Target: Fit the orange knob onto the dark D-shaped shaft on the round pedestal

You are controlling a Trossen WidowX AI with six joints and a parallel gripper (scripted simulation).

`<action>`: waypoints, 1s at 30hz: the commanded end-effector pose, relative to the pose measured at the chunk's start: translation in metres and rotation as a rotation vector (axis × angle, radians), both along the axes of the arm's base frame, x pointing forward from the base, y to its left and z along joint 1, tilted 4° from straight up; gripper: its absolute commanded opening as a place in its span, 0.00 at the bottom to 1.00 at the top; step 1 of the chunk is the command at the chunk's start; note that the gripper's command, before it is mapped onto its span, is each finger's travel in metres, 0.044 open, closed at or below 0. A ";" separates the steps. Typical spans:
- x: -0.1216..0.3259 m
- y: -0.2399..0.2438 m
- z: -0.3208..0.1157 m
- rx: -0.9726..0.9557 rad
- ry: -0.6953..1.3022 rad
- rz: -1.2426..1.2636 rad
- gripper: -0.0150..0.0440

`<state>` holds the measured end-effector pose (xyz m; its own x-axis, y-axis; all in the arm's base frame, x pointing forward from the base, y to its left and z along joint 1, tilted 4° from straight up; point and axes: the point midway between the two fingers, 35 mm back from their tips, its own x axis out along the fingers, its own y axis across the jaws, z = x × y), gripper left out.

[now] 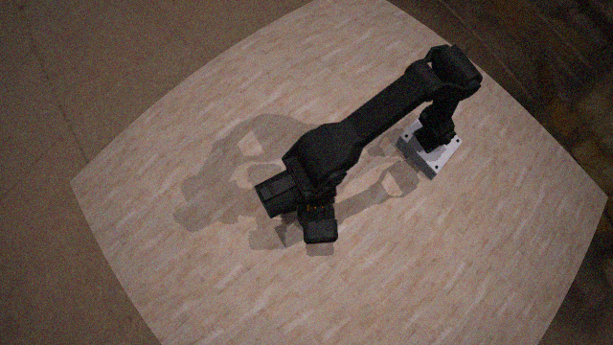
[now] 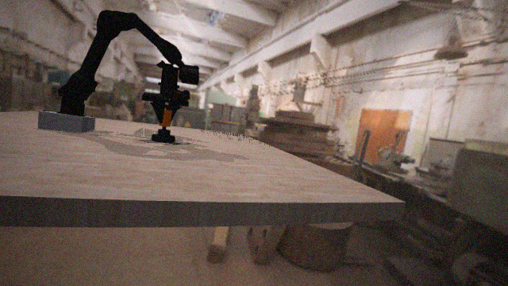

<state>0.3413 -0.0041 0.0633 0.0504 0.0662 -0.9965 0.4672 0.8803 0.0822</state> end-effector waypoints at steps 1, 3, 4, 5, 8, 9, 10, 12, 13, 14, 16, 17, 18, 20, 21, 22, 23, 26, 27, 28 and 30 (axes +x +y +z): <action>0.000 0.000 0.000 0.000 -0.002 0.008 0.25; 0.000 0.000 0.000 0.000 -0.001 -0.005 0.25; 0.000 0.000 0.000 0.001 -0.001 -0.015 0.25; 0.000 0.000 0.000 0.002 0.000 -0.029 0.25; 0.001 0.000 -0.002 0.003 0.002 -0.056 0.25; 0.001 0.000 -0.003 0.004 0.003 -0.068 0.25; 0.001 0.000 -0.004 0.004 0.004 -0.078 0.25; 0.000 0.000 -0.005 0.005 0.004 -0.090 0.25; 0.000 0.000 -0.006 0.005 0.004 -0.086 0.25; 0.000 0.001 -0.007 0.004 0.004 -0.079 0.25; 0.000 0.001 -0.008 0.004 0.003 -0.065 0.25; 0.000 0.001 -0.009 0.003 0.002 -0.058 0.25; 0.000 0.001 -0.010 0.003 0.002 -0.051 0.25; 0.000 0.001 -0.011 0.002 0.001 -0.037 0.25; 0.000 0.001 -0.012 0.002 0.001 -0.031 0.25; 0.000 0.001 -0.013 0.001 0.000 -0.024 0.25; 0.000 0.001 -0.013 0.001 0.000 -0.017 0.25; 0.000 0.001 -0.015 0.000 -0.002 0.001 0.25; 0.000 0.001 -0.015 0.000 -0.002 0.009 0.25; 0.000 0.001 -0.013 0.001 -0.001 -0.015 0.25; 0.000 0.001 -0.013 0.001 -0.001 -0.015 0.25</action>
